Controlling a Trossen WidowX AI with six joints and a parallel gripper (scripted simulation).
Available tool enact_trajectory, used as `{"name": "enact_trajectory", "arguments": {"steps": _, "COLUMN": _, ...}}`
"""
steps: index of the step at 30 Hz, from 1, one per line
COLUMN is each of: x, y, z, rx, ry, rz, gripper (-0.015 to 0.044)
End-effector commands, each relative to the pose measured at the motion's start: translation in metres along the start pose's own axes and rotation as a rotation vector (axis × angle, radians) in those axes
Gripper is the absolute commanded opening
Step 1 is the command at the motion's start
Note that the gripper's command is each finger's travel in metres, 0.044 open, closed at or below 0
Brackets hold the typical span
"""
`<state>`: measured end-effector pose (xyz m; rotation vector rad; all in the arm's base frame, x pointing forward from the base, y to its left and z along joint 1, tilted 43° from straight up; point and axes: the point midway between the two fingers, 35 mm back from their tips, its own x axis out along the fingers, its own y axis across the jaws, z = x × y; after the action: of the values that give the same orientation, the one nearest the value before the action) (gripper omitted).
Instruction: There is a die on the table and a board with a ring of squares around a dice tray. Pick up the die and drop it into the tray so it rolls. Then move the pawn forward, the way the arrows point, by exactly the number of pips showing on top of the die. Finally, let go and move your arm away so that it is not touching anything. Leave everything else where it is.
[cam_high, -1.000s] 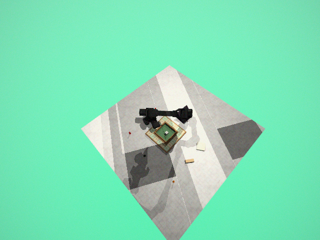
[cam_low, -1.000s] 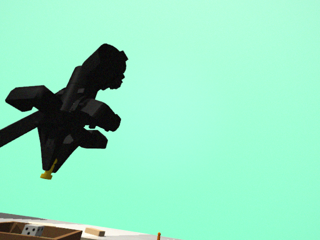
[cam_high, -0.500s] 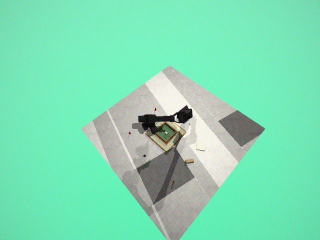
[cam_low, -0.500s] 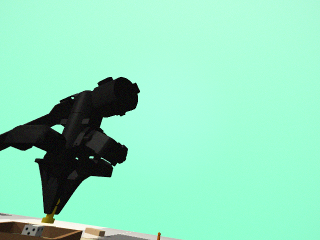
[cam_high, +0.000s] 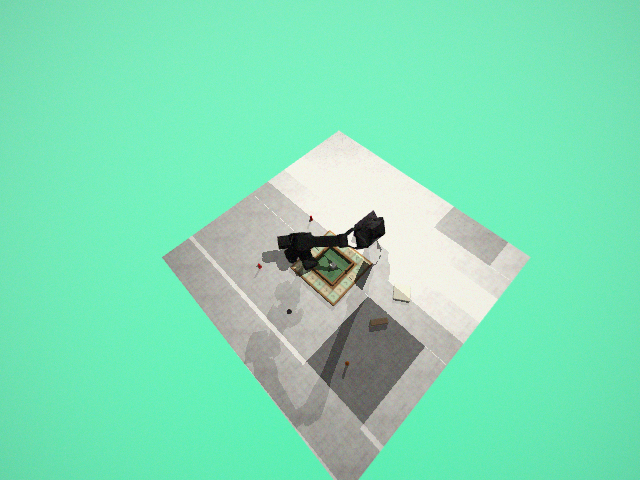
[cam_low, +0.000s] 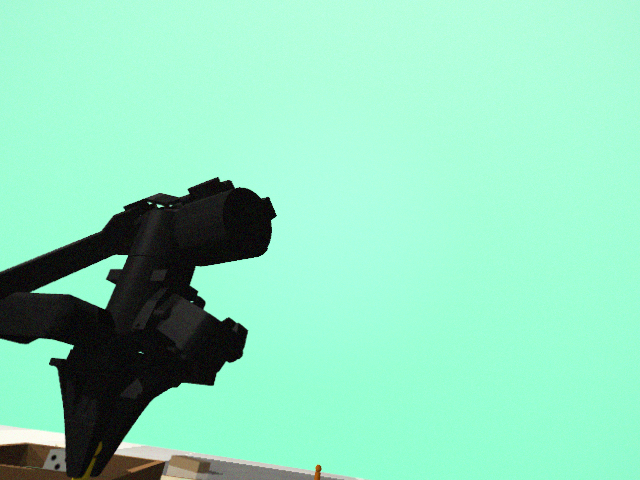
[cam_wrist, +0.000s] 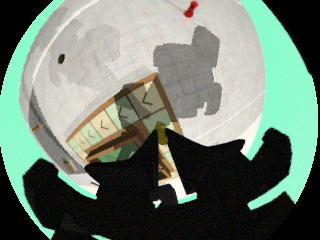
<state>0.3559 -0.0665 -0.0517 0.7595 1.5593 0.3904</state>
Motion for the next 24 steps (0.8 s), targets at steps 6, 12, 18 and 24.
{"name": "enact_trajectory", "arguments": {"steps": 6, "x": 0.016, "y": -0.001, "z": -0.002, "rx": 0.011, "ry": 0.008, "rz": 0.008, "gripper": 0.0}}
{"name": "enact_trajectory", "arguments": {"steps": 12, "x": 0.013, "y": 0.001, "z": 0.001, "rx": -0.002, "ry": -0.002, "rz": 0.0, "gripper": 0.0026}}
{"name": "enact_trajectory", "arguments": {"steps": 18, "x": 0.013, "y": 0.001, "z": 0.001, "rx": -0.002, "ry": -0.002, "rz": 0.0, "gripper": 0.0184}}
{"name": "enact_trajectory", "arguments": {"steps": 24, "x": -0.026, "y": 0.0, "z": 0.001, "rx": 0.009, "ry": 0.006, "rz": 0.004, "gripper": 0.0341}}
